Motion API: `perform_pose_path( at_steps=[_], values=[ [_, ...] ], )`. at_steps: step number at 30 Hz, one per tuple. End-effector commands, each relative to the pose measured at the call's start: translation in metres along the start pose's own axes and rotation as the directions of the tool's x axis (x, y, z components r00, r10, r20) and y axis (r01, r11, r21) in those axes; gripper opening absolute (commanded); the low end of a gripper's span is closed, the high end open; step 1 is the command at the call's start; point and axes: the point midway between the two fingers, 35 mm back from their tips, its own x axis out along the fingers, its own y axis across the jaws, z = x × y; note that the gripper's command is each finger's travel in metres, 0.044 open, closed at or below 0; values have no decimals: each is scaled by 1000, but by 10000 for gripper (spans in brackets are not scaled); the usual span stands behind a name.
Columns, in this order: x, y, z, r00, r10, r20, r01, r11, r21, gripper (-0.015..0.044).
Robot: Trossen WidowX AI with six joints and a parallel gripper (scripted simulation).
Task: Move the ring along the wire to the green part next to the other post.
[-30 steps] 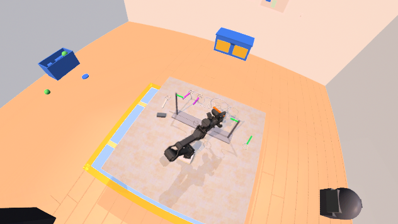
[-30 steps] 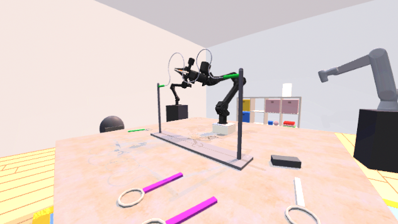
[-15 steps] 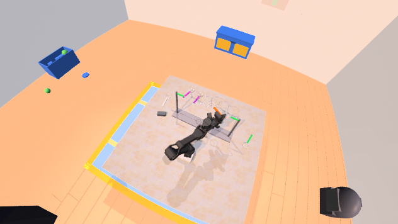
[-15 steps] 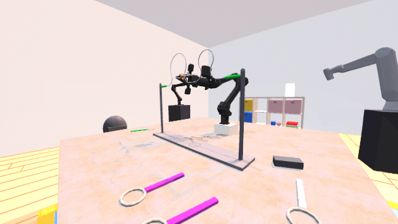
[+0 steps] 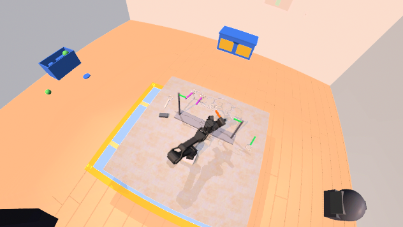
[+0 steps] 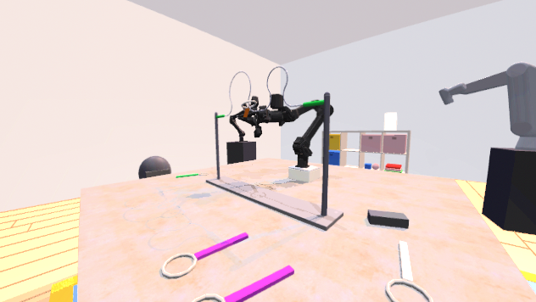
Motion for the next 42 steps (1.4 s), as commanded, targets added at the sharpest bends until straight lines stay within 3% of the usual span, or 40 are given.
perform_pose_path(
  at_steps=[1, 17, 42],
  values=[
    [-3, 19, -1, 998, 59, -14, -58, 994, 97, -150],
    [-20, 76, 16, 966, 260, -4, -233, 871, 433, -150],
    [-58, 131, 70, 866, 486, 120, -382, 487, 785, -150]
  ],
)
